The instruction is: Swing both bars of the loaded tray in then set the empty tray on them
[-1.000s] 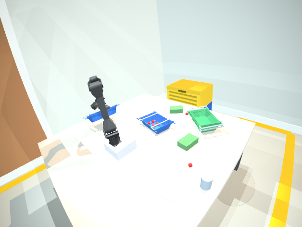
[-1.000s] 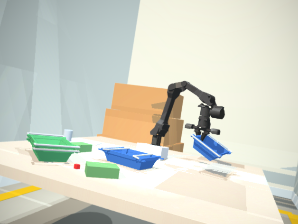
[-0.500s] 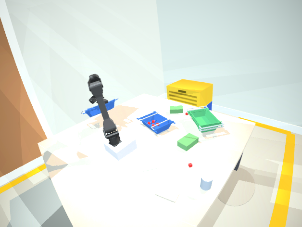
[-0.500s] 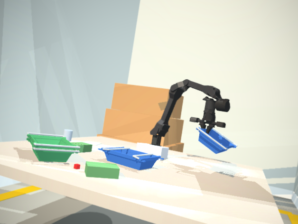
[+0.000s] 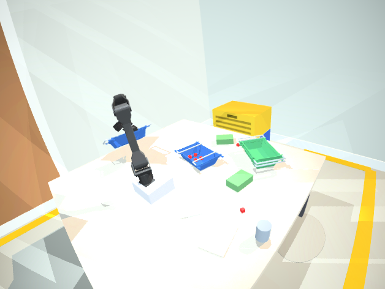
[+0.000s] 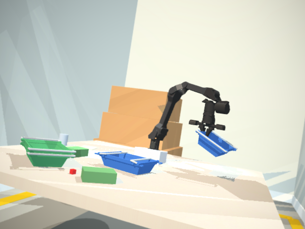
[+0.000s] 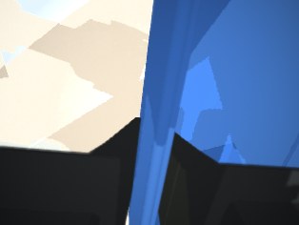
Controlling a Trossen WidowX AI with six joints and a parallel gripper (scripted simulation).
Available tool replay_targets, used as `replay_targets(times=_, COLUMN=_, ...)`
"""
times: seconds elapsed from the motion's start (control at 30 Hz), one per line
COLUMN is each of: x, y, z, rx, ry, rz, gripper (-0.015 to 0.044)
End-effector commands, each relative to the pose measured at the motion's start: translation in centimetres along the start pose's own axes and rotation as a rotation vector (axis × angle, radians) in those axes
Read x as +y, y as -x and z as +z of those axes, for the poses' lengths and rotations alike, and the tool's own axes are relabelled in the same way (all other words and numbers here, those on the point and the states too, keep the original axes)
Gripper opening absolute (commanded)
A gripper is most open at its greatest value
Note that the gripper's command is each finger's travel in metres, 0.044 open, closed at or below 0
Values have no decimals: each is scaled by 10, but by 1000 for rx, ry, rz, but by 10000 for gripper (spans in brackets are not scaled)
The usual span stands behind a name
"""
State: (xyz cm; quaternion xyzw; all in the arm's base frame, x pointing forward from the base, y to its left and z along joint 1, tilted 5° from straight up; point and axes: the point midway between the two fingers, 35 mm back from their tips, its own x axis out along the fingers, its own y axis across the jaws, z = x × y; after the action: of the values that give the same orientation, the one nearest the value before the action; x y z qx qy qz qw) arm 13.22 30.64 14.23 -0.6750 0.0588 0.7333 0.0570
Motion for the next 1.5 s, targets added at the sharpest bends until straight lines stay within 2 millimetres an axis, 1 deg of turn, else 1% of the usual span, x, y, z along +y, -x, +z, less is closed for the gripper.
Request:
replay_targets(times=0.0, x=-3, y=5, z=-1, rx=7, ry=5, rz=-19, gripper=0)
replay_targets(times=0.33, x=-3, y=5, z=-1, rx=7, ry=5, rz=-19, gripper=0)
replay_targets(times=0.4, x=-2, y=5, z=-3, rx=7, ry=-6, rz=-19, gripper=0)
replay_targets(times=0.93, x=19, y=8, z=-66, rx=16, ry=-281, rz=-23, gripper=0)
replay_targets(times=1.47, x=52, y=9, z=-123, rx=23, ry=-559, rz=-25, gripper=0)
